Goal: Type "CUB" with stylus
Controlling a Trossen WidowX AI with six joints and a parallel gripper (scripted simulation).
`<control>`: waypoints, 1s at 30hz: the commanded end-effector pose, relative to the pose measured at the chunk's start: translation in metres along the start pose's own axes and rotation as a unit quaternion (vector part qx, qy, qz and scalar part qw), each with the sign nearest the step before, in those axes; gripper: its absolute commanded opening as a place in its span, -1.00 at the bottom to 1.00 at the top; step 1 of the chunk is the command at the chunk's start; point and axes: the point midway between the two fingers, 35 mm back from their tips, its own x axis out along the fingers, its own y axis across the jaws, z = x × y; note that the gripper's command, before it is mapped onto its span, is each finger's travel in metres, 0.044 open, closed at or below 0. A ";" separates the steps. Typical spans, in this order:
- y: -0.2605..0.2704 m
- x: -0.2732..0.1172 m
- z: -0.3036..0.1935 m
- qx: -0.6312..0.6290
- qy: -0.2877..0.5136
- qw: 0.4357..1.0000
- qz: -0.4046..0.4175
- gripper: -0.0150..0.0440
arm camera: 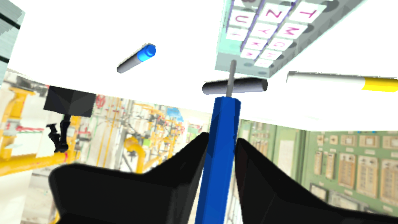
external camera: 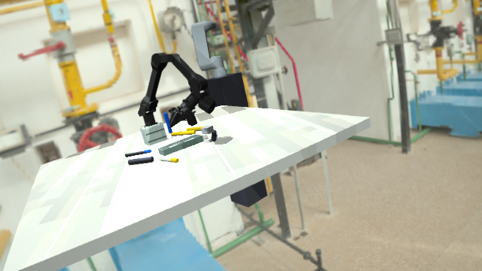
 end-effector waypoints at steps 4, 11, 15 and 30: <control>0.000 0.000 0.000 0.000 0.000 1.000 0.000 -0.27; -0.001 -0.016 0.004 -0.001 0.001 1.000 -0.001 -0.49; -0.001 -0.019 0.005 -0.001 0.001 1.000 -0.002 -0.49; -0.001 -0.009 0.022 -0.002 0.000 1.000 -0.002 -0.49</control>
